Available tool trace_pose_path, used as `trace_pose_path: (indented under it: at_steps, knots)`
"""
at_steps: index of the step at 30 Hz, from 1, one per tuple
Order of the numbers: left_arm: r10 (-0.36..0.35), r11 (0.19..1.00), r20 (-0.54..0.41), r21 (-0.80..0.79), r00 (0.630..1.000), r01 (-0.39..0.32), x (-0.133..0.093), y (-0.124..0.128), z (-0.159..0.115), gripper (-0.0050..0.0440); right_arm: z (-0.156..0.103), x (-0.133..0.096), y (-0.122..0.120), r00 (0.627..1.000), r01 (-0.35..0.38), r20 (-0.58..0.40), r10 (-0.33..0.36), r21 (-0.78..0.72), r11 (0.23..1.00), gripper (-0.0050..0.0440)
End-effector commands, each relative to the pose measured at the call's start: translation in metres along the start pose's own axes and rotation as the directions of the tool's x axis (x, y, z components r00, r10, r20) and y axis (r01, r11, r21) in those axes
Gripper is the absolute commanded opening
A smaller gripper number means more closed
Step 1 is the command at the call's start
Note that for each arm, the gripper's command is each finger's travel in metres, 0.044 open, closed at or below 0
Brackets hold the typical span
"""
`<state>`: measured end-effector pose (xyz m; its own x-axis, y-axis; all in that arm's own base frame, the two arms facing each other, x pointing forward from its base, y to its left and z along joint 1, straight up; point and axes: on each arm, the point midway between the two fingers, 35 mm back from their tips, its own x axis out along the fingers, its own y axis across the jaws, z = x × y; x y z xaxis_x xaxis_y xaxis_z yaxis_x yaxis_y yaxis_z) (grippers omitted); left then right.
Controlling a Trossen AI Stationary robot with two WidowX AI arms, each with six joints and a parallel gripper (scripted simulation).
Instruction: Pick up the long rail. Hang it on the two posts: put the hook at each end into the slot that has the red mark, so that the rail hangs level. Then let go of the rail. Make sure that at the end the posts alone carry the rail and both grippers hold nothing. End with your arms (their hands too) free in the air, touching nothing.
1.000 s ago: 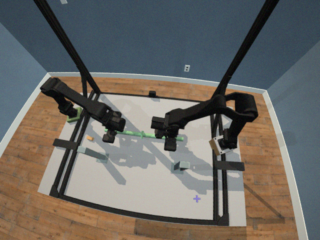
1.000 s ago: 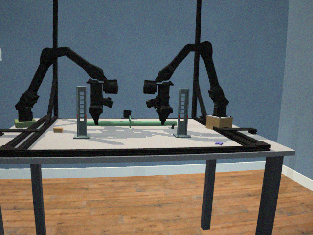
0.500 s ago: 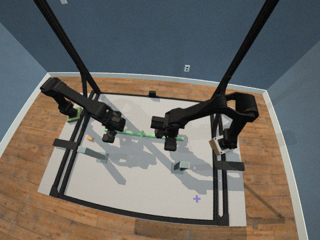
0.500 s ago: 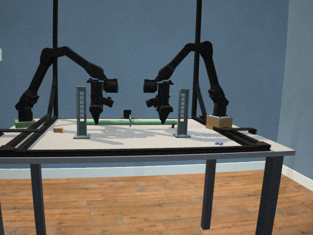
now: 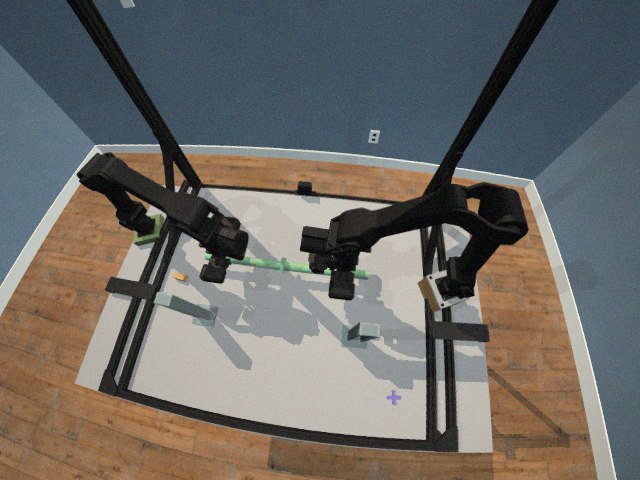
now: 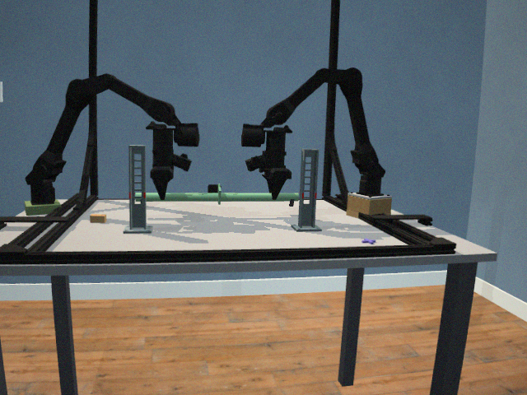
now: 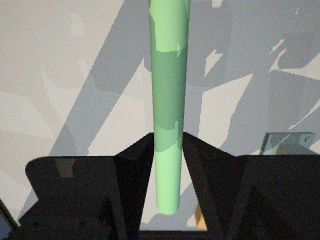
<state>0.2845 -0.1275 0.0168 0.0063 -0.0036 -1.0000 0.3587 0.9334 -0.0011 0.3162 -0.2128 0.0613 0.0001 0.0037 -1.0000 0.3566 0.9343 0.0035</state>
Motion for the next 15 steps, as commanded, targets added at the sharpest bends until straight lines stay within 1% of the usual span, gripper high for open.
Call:
trace_pose_path:
  at_steps: [1,6,8,15]
  knots:
    - [0.001,1.000,0.005,0.000,1.000,-0.001,-0.0033,0.0004,0.0008,0.0000,0.0003,-0.0041,-0.0001,1.000,0.001,0.004,-0.001,0.000,1.000,0.0000]
    - [-0.001,1.000,-0.005,0.000,1.000,0.001,-0.0012,0.0001,-0.0003,0.0000,0.0003,-0.0026,-0.0001,1.000,0.002,-0.001,-0.002,0.000,1.000,0.0000]
    - [0.010,1.000,-0.006,0.000,1.000,-0.010,-0.0010,-0.0001,-0.0004,0.0000,0.0003,-0.0023,0.0002,1.000,0.012,-0.001,-0.012,0.000,1.000,0.0000]
    - [0.116,0.993,-0.009,0.001,0.993,-0.116,0.0003,-0.0029,-0.0005,0.0000,0.0002,-0.0005,0.0030,0.993,0.118,-0.001,-0.118,0.000,0.993,0.0000]
